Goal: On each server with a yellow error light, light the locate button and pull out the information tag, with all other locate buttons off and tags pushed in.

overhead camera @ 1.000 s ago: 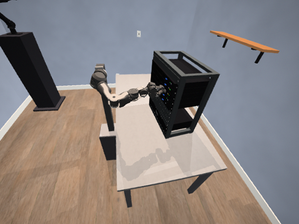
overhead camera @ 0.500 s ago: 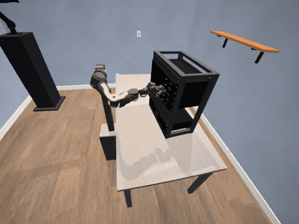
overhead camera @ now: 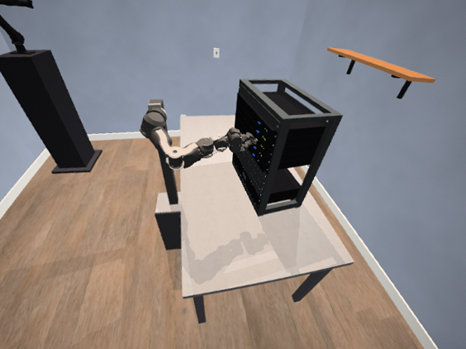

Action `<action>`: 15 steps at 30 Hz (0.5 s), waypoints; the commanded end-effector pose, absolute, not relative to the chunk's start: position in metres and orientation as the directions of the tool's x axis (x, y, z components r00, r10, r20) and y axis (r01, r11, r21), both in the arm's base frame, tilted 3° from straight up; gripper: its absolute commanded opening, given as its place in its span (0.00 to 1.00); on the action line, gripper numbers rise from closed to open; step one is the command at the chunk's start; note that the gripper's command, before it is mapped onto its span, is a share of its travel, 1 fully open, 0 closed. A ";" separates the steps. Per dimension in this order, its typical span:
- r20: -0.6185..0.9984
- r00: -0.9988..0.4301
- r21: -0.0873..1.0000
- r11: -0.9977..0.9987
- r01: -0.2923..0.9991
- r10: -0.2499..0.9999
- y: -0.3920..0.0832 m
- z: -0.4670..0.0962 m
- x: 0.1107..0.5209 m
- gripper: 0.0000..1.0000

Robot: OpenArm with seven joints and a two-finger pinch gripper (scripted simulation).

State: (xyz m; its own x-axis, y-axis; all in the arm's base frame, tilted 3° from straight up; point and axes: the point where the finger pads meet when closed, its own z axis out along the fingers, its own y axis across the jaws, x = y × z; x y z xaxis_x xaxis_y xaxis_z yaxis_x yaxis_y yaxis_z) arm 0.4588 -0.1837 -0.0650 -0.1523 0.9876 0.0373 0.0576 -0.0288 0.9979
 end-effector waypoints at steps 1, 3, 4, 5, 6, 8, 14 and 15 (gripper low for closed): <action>0.040 -0.154 0.998 -0.033 0.047 0.987 -0.183 -0.062 0.459 0.00; 0.040 -0.154 0.998 -0.033 0.047 0.987 -0.183 -0.062 0.459 0.00; 0.040 -0.155 0.998 -0.033 0.047 0.987 -0.183 -0.062 0.458 0.00; 0.040 -0.155 0.998 -0.033 0.046 0.987 -0.183 -0.062 0.457 0.00; 0.040 -0.155 0.998 -0.033 0.046 0.987 -0.183 -0.062 0.456 0.00; 0.040 -0.155 0.998 -0.033 0.046 0.987 -0.184 -0.062 0.451 0.00; 0.040 -0.154 0.998 -0.033 0.047 0.987 -0.185 -0.062 0.447 0.00; 0.040 -0.154 0.998 -0.033 0.047 0.987 -0.185 -0.062 0.447 0.00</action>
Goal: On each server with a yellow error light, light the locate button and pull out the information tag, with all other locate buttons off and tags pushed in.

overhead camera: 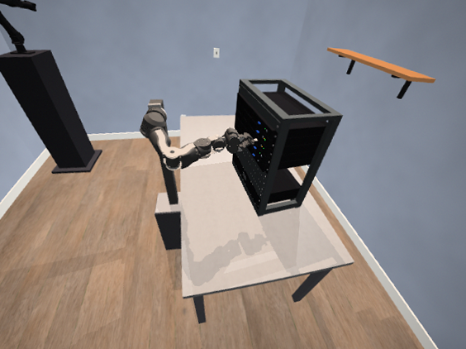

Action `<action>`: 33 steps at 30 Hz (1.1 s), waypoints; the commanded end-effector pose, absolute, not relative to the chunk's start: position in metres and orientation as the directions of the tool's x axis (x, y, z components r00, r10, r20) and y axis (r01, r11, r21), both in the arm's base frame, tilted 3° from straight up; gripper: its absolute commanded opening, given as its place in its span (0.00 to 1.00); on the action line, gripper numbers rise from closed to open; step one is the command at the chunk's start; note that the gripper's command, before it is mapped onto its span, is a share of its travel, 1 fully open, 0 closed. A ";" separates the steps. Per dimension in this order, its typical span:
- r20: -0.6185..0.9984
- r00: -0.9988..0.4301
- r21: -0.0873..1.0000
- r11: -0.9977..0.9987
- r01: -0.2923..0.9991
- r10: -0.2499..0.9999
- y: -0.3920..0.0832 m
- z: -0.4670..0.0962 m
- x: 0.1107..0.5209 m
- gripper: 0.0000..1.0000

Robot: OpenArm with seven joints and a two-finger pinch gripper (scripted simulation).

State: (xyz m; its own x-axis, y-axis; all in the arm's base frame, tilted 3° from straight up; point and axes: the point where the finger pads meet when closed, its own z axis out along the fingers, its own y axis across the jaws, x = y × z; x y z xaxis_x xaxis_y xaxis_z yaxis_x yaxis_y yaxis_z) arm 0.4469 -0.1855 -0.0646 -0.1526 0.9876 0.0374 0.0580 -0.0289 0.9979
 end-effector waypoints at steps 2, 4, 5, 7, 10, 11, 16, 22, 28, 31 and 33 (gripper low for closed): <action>0.040 -0.154 0.998 -0.033 0.047 0.987 -0.185 -0.062 0.447 0.00; 0.040 -0.154 0.998 -0.033 0.047 0.987 -0.185 -0.062 0.447 0.00; 0.040 -0.154 0.998 -0.033 0.047 0.987 -0.185 -0.062 0.447 0.00; 0.040 -0.155 0.998 -0.033 0.046 0.987 -0.185 -0.061 0.446 0.00; 0.040 -0.155 0.998 -0.033 0.046 0.987 -0.186 -0.061 0.439 0.00; 0.040 -0.155 0.998 -0.033 0.046 0.987 -0.186 -0.061 0.437 0.00; 0.040 -0.154 0.998 -0.033 0.047 0.987 -0.187 -0.061 0.435 0.00; 0.040 -0.154 0.998 -0.033 0.047 0.987 -0.187 -0.061 0.435 0.00; 0.040 -0.155 0.998 -0.033 0.046 0.987 -0.188 -0.060 0.425 0.00; 0.040 -0.154 0.998 -0.033 0.046 0.987 -0.189 -0.060 0.423 0.00; 0.040 -0.154 0.998 -0.033 0.046 0.987 -0.189 -0.060 0.423 0.00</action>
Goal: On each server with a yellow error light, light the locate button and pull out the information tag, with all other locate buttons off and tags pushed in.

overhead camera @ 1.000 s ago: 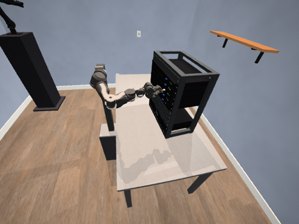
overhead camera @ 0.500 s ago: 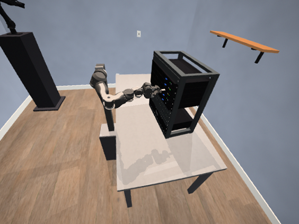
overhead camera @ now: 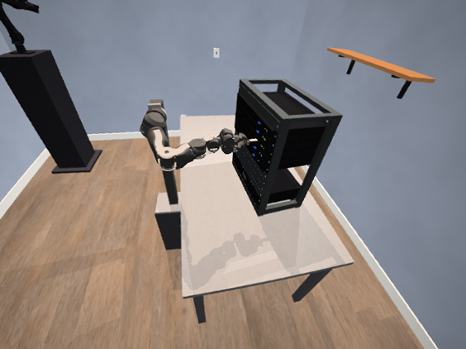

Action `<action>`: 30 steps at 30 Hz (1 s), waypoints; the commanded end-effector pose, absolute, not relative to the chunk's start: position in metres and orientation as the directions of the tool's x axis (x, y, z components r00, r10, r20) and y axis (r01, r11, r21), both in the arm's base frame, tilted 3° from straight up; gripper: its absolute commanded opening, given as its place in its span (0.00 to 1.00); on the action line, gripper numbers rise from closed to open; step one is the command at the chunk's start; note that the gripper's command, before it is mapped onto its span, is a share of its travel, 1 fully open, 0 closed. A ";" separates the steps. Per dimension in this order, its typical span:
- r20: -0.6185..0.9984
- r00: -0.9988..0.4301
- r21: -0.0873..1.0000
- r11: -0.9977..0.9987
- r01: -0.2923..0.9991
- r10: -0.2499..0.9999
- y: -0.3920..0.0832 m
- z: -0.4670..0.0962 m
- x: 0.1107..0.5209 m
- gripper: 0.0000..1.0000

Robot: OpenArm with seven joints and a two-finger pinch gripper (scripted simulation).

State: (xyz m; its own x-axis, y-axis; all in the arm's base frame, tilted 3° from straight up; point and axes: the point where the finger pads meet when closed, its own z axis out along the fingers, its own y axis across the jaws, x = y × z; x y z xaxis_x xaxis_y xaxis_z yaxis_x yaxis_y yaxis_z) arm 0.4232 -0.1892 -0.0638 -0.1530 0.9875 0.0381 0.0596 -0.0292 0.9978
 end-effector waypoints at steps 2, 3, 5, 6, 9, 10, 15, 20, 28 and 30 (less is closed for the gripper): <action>0.040 -0.154 0.998 -0.033 0.046 0.987 -0.189 -0.060 0.423 0.00; 0.040 -0.154 0.998 -0.033 0.046 0.987 -0.189 -0.060 0.423 0.00; 0.040 -0.154 0.998 -0.033 0.046 0.987 -0.189 -0.060 0.423 0.00; 0.040 -0.154 0.998 -0.033 0.046 0.987 -0.189 -0.060 0.423 0.00; 0.040 -0.155 0.998 -0.033 0.046 0.987 -0.189 -0.060 0.422 0.00; 0.040 -0.155 0.998 -0.033 0.046 0.987 -0.189 -0.060 0.421 0.00; 0.040 -0.155 0.998 -0.033 0.046 0.987 -0.189 -0.060 0.419 0.00; 0.040 -0.155 0.998 -0.033 0.046 0.987 -0.189 -0.060 0.419 0.00; 0.040 -0.154 0.998 -0.033 0.046 0.987 -0.190 -0.060 0.419 0.10; 0.040 -0.153 0.998 -0.033 0.047 0.987 -0.190 -0.060 0.419 0.10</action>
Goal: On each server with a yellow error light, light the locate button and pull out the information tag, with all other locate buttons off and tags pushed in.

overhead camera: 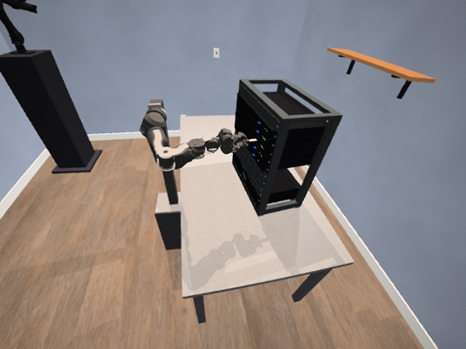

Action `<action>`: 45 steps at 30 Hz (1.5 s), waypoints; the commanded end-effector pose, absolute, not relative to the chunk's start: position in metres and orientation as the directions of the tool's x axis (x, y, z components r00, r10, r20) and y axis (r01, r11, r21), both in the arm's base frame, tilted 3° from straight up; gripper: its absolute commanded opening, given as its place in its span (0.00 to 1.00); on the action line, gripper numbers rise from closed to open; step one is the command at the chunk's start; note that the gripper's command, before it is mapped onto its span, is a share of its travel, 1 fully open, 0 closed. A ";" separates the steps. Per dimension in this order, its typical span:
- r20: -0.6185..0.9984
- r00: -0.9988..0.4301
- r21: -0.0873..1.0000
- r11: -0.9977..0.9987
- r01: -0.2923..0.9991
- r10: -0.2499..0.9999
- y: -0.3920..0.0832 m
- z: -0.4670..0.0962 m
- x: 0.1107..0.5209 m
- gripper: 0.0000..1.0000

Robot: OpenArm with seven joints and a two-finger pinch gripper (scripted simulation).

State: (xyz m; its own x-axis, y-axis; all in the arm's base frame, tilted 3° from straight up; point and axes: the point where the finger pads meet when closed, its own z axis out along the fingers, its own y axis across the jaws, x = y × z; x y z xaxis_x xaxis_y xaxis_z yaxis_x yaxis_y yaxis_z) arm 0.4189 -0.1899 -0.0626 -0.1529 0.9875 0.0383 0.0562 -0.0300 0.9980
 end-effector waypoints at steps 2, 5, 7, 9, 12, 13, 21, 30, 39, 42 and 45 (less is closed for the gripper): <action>0.040 -0.153 0.998 -0.033 0.047 0.987 -0.190 -0.060 0.419 0.10; 0.040 -0.153 0.998 -0.033 0.047 0.987 -0.190 -0.060 0.419 0.10; 0.040 -0.153 0.998 -0.033 0.047 0.987 -0.190 -0.060 0.419 0.10; 0.040 -0.153 0.998 -0.033 0.047 0.987 -0.190 -0.060 0.419 0.10; 0.040 -0.153 0.998 -0.033 0.047 0.987 -0.190 -0.060 0.419 0.10; 0.040 -0.153 0.998 -0.033 0.047 0.987 -0.190 -0.060 0.419 0.10; 0.040 -0.155 0.998 -0.033 0.046 0.987 -0.189 -0.060 0.418 0.10; 0.040 -0.155 0.998 -0.033 0.045 0.987 -0.192 -0.059 0.399 0.10; 0.040 -0.155 0.998 -0.033 0.045 0.987 -0.197 -0.059 0.372 0.10; 0.040 -0.154 0.998 -0.033 0.045 0.987 -0.197 -0.059 0.371 0.10; 0.040 -0.153 0.998 -0.033 0.046 0.987 -0.198 -0.059 0.370 0.10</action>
State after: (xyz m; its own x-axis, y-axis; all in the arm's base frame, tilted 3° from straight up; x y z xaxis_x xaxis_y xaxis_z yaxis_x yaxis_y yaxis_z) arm 0.3700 -0.1963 -0.0603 -0.1580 0.9866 0.0394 0.0529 -0.0314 0.9981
